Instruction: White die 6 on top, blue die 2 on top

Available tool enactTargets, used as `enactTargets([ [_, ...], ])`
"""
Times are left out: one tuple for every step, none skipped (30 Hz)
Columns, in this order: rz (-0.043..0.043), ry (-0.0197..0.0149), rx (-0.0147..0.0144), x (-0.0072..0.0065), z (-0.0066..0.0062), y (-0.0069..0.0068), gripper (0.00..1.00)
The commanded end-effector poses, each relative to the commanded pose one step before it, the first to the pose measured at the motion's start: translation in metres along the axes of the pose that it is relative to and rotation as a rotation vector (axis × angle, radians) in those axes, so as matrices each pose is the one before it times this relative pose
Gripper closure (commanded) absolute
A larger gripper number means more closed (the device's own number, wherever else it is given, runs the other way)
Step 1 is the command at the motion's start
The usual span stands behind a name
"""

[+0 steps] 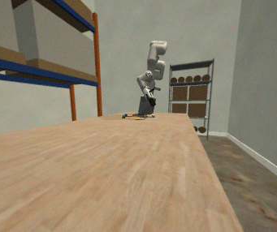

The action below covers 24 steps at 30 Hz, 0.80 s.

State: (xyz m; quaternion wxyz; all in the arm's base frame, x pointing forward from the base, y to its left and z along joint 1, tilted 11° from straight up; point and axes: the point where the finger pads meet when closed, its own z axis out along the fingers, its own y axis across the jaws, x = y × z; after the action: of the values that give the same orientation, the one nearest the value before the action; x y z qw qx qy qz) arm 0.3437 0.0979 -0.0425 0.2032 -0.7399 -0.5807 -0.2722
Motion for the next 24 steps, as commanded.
enactTargets([
  [0.00618,-0.17343,0.00590,0.00617,0.00217,0.00076,0.58],
  [-0.00004,-0.00095,-0.00010,0.00007,-0.00001,0.00002,0.58],
  [-0.00109,-0.03680,-0.00239,0.00256,-0.00034,0.00034,0.58],
  [-0.00078,-0.01738,-0.00268,0.00146,-0.00033,0.00039,0.58],
  [0.00193,-0.03428,0.01278,0.00057,0.00009,-0.00188,0.58],
  [0.00103,-0.03320,0.00792,0.00108,-0.00009,-0.00105,0.58],
  [0.00025,-0.03131,0.00341,0.00164,-0.00027,-0.00034,0.58],
  [-0.00040,-0.02878,-0.00055,0.00221,-0.00043,0.00023,0.58],
  [0.00031,-0.02371,0.00281,0.00096,-0.00054,-0.00006,0.58],
  [0.00059,-0.02070,0.00386,0.00035,-0.00052,-0.00019,0.58],
  [0.00035,-0.01879,0.00199,0.00057,-0.00050,-0.00005,0.58],
  [0.00017,-0.01671,0.00053,0.00073,-0.00047,0.00005,0.58],
  [0.00003,-0.01456,-0.00053,0.00084,-0.00044,0.00010,0.58],
  [-0.00006,-0.01241,-0.00121,0.00088,-0.00040,0.00012,0.58],
  [0.00000,0.00000,0.00000,0.00000,0.00000,0.00000,0.58],
  [0.00000,0.00000,0.00000,0.00000,0.00000,0.00000,0.58],
  [-0.00012,-0.01032,-0.00156,0.00086,-0.00035,0.00012,0.58],
  [-0.00014,-0.00835,-0.00166,0.00079,-0.00030,0.00011,0.58],
  [-0.00014,-0.00652,-0.00155,0.00068,-0.00025,0.00009,0.58],
  [-0.00013,-0.00487,-0.00131,0.00055,-0.00019,0.00007,0.58],
  [-0.00010,-0.00341,-0.00100,0.00041,-0.00014,0.00005,0.58],
  [-0.00007,-0.00217,-0.00067,0.00027,-0.00009,0.00003,0.58],
  [-0.00004,-0.00117,-0.00037,0.00015,-0.00005,0.00002,0.58],
  [-0.00001,-0.00045,-0.00015,0.00006,-0.00002,0.00001,0.58],
])
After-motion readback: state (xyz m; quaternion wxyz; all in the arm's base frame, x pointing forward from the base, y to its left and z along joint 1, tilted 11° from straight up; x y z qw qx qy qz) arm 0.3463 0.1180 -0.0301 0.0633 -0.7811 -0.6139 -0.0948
